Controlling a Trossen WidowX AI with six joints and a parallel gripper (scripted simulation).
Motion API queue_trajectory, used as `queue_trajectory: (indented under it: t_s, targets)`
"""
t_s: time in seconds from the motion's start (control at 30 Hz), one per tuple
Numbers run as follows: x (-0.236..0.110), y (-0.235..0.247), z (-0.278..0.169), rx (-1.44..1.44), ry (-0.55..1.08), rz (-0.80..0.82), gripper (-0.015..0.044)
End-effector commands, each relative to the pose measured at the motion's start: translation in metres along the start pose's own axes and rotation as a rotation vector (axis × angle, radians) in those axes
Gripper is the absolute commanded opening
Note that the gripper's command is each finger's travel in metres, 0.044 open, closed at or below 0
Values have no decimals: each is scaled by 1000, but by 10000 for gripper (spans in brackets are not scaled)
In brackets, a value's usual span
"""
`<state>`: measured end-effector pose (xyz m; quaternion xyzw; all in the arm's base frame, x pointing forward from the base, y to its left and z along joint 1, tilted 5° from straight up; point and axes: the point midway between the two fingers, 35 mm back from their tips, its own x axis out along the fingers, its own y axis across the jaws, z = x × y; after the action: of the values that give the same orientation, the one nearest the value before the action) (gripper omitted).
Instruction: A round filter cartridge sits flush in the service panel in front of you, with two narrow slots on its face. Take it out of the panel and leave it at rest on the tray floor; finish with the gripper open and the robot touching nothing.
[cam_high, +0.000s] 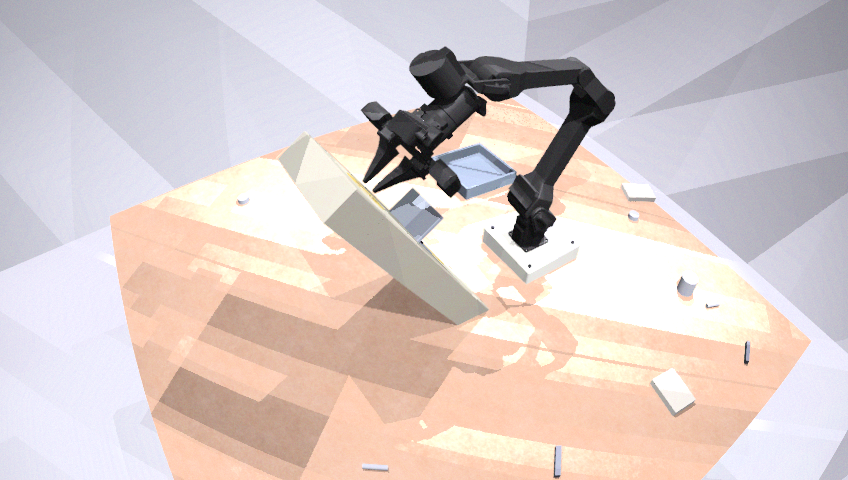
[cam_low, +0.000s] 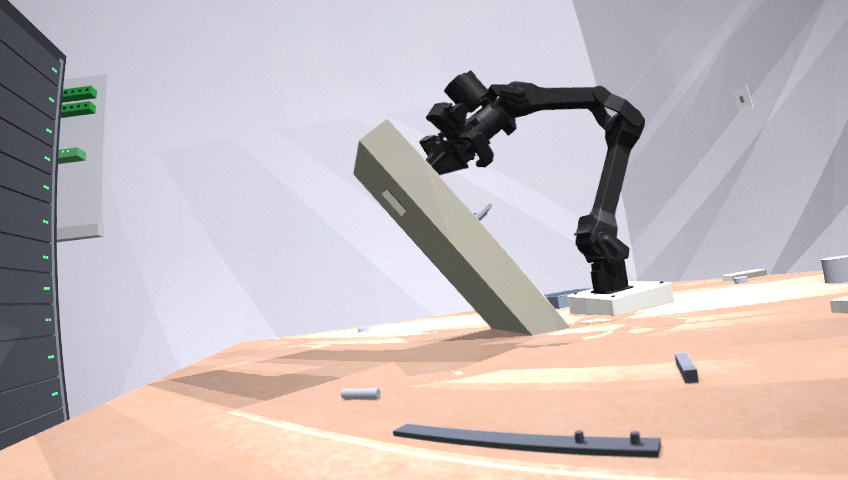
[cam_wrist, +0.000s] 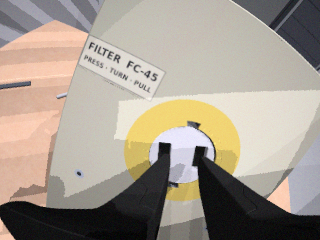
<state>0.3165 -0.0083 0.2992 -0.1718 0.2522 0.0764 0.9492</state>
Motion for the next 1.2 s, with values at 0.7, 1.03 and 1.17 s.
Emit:
queue_trajectory:
  t_s: [0.7, 1.03, 1.17]
  targets:
    - [3, 0, -2, 5, 8, 0, 91]
    - [6, 0, -2, 5, 7, 0, 91]
    - [6, 0, -3, 5, 7, 0, 91]
